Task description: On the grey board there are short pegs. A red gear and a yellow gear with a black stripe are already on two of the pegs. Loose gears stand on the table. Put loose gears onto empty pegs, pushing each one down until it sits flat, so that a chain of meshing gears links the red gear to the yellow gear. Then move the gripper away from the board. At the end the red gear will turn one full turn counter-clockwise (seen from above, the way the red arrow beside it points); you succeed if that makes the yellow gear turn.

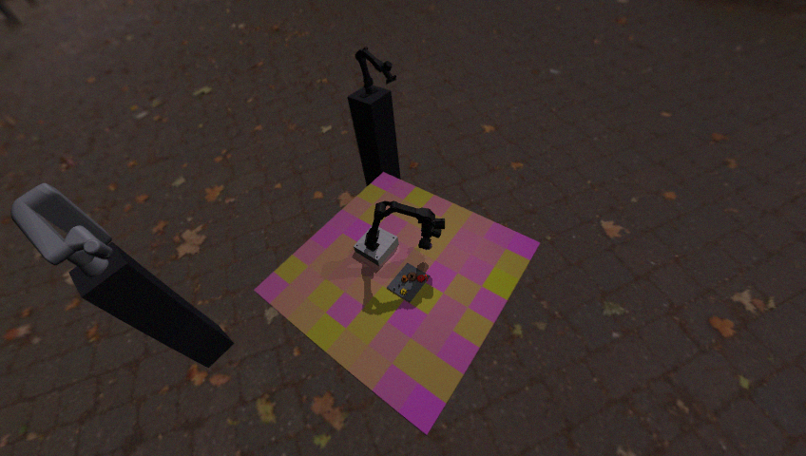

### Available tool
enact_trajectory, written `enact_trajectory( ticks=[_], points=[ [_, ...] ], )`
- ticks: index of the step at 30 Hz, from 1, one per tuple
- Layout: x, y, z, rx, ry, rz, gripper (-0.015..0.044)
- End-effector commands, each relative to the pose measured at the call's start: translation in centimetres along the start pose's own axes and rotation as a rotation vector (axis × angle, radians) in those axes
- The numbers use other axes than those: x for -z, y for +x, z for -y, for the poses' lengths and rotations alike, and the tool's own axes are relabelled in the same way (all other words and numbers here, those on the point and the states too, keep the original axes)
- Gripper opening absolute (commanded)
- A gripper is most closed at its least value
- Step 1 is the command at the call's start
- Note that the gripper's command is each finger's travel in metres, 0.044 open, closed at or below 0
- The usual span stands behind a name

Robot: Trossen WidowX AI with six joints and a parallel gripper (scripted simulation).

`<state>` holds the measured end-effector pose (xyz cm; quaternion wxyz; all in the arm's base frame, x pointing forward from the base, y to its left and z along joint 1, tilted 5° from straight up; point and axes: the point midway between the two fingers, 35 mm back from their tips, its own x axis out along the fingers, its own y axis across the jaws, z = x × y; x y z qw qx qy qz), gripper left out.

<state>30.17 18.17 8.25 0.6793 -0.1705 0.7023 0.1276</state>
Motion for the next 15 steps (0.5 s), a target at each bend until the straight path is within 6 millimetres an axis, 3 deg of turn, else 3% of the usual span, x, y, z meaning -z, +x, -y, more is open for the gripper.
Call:
enact_trajectory(
  ticks=[1,11,15],
  points=[
    [0.0,-1.4,0.0,-0.003,0.005,0.01,0.0],
    [0.5,-4.1,0.1,-0.003,0.005,0.01,0.0],
    [0.5,-4.3,0.1,-0.003,0.005,0.01,0.0]
  ],
)
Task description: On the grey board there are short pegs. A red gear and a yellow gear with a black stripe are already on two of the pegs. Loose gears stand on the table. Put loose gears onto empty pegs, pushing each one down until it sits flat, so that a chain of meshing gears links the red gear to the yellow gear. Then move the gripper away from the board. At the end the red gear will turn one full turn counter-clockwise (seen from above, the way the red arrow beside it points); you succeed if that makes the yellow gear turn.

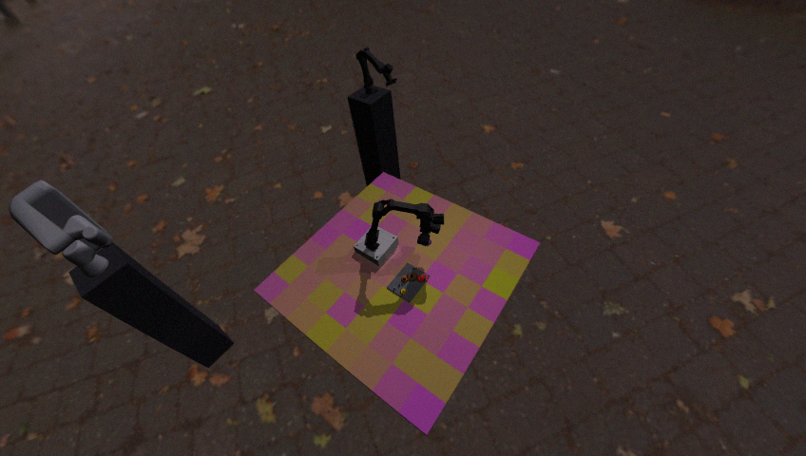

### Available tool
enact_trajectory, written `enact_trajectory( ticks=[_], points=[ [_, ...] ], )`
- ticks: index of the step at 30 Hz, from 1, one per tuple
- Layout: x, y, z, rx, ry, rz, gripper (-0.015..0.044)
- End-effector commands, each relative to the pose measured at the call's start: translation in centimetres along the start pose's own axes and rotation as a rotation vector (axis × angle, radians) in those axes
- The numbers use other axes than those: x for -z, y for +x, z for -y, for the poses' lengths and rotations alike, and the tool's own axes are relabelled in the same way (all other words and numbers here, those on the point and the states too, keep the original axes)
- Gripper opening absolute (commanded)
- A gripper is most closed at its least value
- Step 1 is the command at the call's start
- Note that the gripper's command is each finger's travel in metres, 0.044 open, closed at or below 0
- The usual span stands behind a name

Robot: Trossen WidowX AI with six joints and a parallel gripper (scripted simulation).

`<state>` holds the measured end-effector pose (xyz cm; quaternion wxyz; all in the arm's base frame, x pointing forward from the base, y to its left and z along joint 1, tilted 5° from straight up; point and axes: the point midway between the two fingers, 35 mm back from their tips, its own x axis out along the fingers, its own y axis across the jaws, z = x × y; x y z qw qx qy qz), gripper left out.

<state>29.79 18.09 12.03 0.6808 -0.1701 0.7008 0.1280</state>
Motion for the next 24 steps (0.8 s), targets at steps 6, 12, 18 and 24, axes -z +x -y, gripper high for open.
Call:
enact_trajectory(
  ticks=[6,12,18,24],
  points=[
    [-0.1,-0.1,1.4,-0.003,0.005,0.006,0.0],
    [0.0,0.3,3.0,-0.003,0.005,0.007,0.0],
    [0.1,0.8,4.6,-0.002,0.005,0.008,0.0],
    [0.3,1.2,6.1,-0.002,0.008,0.009,0.0]
  ],
)
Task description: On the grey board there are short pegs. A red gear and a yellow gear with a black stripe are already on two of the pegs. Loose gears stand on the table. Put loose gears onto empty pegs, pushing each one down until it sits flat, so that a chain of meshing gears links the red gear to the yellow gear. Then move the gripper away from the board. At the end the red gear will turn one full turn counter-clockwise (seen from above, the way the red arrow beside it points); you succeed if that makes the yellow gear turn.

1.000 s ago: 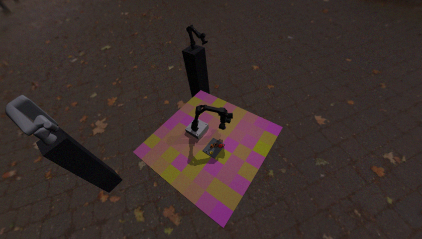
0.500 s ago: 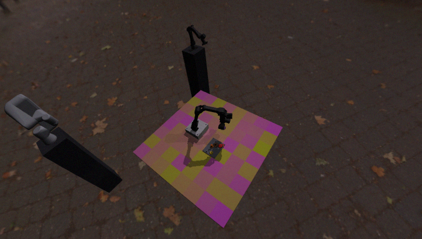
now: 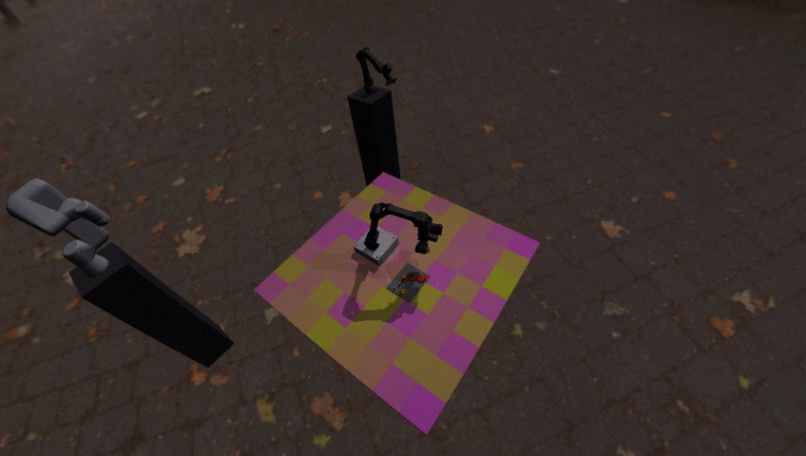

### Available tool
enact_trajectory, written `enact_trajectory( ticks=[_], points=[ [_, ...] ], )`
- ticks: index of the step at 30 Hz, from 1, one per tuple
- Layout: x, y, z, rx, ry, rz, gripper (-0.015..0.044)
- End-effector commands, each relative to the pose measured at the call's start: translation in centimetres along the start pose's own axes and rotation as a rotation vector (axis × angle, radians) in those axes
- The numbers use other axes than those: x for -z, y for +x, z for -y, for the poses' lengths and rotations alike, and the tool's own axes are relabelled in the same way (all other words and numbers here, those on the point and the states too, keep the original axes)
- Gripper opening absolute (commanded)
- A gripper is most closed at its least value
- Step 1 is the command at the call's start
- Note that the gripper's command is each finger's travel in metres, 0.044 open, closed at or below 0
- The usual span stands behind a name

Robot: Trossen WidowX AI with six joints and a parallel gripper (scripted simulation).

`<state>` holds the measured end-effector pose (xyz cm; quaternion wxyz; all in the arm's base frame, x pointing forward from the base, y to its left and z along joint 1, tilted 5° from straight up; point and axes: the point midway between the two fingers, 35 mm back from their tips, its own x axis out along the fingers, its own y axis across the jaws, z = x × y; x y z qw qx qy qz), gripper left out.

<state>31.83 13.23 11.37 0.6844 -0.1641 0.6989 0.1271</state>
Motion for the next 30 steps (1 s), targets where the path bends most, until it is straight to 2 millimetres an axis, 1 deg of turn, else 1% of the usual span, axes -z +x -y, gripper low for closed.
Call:
enact_trajectory(
  ticks=[1,30],
  points=[
    [0.2,0.3,1.1,0.004,0.001,0.001,0.0],
    [2.1,2.4,8.1,0.007,0.01,0.006,0.0]
  ],
)
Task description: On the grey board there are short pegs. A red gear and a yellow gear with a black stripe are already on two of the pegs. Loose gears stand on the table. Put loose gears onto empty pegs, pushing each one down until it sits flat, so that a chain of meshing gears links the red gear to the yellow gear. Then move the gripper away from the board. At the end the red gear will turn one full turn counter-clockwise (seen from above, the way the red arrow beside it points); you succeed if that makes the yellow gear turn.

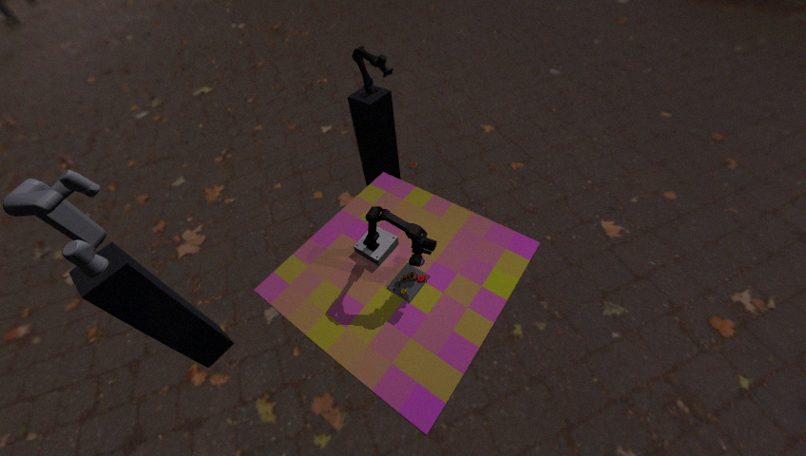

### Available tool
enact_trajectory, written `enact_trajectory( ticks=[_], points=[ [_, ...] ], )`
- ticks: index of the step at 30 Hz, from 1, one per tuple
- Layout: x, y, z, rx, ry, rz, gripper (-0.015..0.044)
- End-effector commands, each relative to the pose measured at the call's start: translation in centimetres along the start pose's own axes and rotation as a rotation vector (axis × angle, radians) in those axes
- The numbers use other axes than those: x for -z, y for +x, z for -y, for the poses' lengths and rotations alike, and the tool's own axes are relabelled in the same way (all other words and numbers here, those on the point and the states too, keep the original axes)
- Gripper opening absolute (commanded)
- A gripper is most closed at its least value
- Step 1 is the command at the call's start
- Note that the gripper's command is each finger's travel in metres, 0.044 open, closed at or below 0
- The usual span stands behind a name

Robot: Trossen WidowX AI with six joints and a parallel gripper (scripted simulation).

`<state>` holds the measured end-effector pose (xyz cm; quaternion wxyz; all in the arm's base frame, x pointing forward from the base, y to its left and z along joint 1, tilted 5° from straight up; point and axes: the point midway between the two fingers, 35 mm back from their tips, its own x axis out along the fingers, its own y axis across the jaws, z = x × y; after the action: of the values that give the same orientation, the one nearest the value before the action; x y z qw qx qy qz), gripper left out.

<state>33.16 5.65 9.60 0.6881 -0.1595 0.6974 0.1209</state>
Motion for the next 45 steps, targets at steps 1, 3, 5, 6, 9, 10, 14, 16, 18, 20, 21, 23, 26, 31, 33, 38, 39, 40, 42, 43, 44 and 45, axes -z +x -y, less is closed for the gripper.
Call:
enact_trajectory(
  ticks=[1,3,5,6,9,10,14,16,18,20,21,23,26,31,33,38,39,40,42,43,44,45],
  points=[
    [0.4,0.3,0.9,0.004,-0.007,0.0,0.0],
    [0.6,0.5,1.4,0.004,-0.007,0.0,0.0],
    [0.8,0.6,1.9,0.005,-0.007,-0.001,0.0],
    [0.9,0.7,2.1,0.005,-0.008,-0.001,0.0],
    [1.2,0.9,2.8,0.006,-0.008,-0.001,0.0],
    [1.3,1.0,3.0,0.007,-0.009,-0.001,0.0],
    [1.8,1.3,3.9,0.008,-0.01,-0.002,0.0],
    [2.1,1.4,4.3,0.008,-0.01,-0.003,0.0],
    [2.3,1.5,4.8,0.009,-0.01,-0.003,0.0],
    [2.6,1.7,5.2,0.009,-0.011,-0.003,0.0],
    [2.7,1.8,5.4,0.01,-0.011,-0.004,0.0],
    [3.0,1.9,5.8,0.01,-0.012,-0.004,0.0],
    [3.4,2.1,6.5,0.011,-0.012,-0.005,0.0],
    [4.1,2.5,7.5,0.013,-0.014,-0.006,0.0],
    [4.4,2.6,7.8,0.013,-0.014,-0.007,0.0],
    [5.2,3.0,8.8,0.015,-0.015,-0.009,0.0],
    [5.4,3.1,9.0,0.015,-0.015,-0.009,0.0],
    [5.5,3.1,9.2,0.015,-0.016,-0.01,0.0],
    [5.9,3.3,9.5,0.016,-0.016,-0.01,0.0],
    [6.0,3.3,9.7,0.016,-0.016,-0.011,0.0],
    [6.2,3.4,9.9,0.016,-0.017,-0.011,0.0],
    [6.4,3.5,10.1,0.016,-0.017,-0.011,0.0]
  ],
)
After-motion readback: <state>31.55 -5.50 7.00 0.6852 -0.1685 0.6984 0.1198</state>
